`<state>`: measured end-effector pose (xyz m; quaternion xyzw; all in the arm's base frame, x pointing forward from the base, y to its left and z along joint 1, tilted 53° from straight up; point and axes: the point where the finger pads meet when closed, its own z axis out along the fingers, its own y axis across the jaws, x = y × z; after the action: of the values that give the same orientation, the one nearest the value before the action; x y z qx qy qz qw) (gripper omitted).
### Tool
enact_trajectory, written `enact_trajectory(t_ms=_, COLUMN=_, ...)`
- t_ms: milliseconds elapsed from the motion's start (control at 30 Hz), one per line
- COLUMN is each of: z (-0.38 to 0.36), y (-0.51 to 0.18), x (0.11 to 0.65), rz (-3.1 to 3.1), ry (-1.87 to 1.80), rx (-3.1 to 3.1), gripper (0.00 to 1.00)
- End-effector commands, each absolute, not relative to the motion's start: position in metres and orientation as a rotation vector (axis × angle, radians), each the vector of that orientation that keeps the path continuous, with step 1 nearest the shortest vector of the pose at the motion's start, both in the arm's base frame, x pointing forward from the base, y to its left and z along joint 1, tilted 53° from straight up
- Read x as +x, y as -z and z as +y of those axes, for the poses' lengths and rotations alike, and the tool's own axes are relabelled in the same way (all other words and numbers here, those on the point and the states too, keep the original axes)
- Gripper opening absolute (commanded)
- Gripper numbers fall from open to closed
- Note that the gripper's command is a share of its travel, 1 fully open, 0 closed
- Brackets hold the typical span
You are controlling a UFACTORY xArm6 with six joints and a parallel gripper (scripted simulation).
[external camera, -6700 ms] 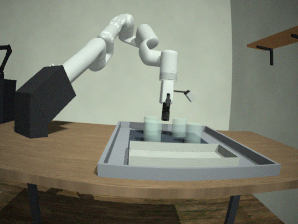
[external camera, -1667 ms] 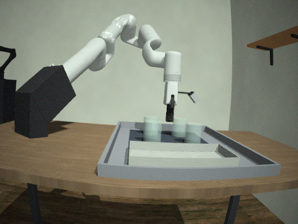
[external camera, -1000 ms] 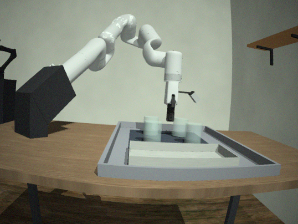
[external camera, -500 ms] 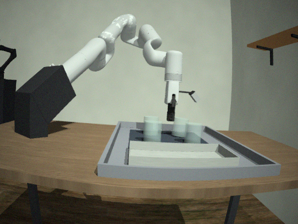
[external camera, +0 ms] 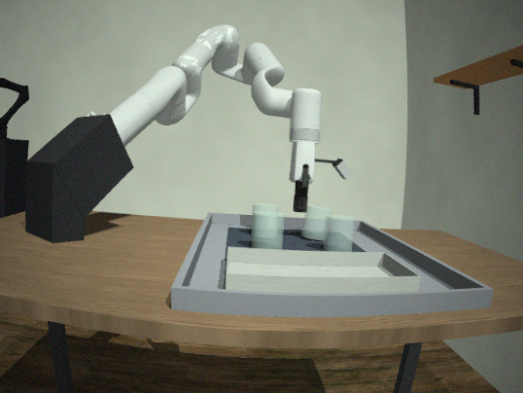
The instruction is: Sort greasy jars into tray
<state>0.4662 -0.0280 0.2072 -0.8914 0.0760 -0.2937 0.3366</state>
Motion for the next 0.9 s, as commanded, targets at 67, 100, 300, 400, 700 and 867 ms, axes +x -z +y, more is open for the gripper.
enact_trajectory(t_ms=67, z=-0.029, y=-0.209, x=0.467, rz=0.198, ry=0.769, rx=-2.324, gripper=0.0)
enact_trajectory(t_ms=100, z=-0.029, y=-0.209, x=0.467, rz=0.198, ry=0.769, rx=-2.324, gripper=0.0)
enact_trajectory(t_ms=300, z=-0.03, y=-0.21, x=0.467, rz=0.198, ry=0.769, rx=-2.324, gripper=0.0)
enact_trajectory(t_ms=400, z=-0.03, y=-0.21, x=0.467, rz=0.198, ry=0.769, rx=-2.324, gripper=0.0)
enact_trajectory(t_ms=700, z=-0.027, y=-0.205, x=0.463, rz=0.198, ry=0.769, rx=-2.324, gripper=0.0)
enact_trajectory(t_ms=867, z=-0.02, y=-0.197, x=0.455, rz=0.198, ry=0.769, rx=-2.324, gripper=0.0)
